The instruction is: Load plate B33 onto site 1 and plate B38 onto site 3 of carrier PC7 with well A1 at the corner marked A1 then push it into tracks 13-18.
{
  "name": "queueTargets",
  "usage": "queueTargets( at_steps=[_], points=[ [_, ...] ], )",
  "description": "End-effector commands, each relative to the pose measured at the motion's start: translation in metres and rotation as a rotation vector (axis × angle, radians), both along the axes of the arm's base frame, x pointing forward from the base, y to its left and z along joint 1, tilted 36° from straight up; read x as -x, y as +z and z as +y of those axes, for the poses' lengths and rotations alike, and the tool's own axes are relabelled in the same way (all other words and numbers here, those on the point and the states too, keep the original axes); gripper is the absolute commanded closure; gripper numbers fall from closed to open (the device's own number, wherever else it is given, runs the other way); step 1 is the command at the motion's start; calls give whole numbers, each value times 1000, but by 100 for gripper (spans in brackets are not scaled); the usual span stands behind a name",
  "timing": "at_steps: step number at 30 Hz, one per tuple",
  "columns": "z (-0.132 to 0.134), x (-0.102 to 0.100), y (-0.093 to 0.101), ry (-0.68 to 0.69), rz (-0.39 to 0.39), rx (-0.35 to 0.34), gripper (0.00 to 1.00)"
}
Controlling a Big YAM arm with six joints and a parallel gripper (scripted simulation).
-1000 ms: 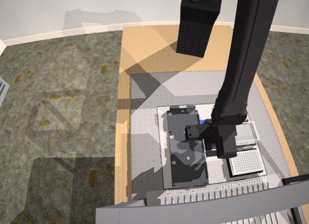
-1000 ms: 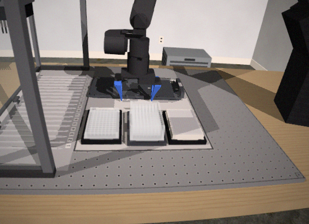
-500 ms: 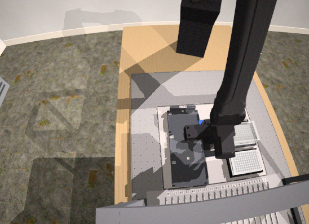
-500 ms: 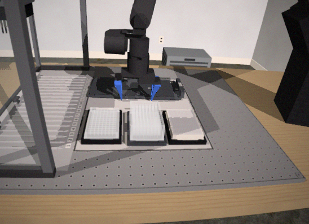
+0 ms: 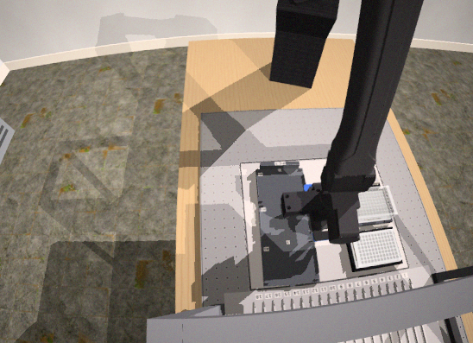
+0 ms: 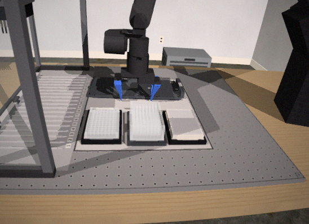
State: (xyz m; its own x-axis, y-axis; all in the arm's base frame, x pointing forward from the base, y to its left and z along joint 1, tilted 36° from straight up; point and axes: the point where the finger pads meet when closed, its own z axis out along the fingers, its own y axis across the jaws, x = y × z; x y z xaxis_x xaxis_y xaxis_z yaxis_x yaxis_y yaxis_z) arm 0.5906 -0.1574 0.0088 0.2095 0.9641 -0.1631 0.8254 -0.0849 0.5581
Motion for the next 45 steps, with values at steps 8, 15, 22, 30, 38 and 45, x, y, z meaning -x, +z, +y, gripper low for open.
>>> queueTargets(
  at_steps=[8, 15, 22, 30, 38, 45],
  points=[
    [-22, -8, 2, -17, -20, 15, 0],
    [-25, -8, 2, -18, -20, 16, 0],
    [-26, -7, 3, -18, -20, 16, 0],
    [-29, -7, 3, -18, -20, 17, 0],
    [-31, -6, 4, -18, -18, 17, 0],
    [-33, -5, 4, -15, -15, 17, 0]
  ],
)
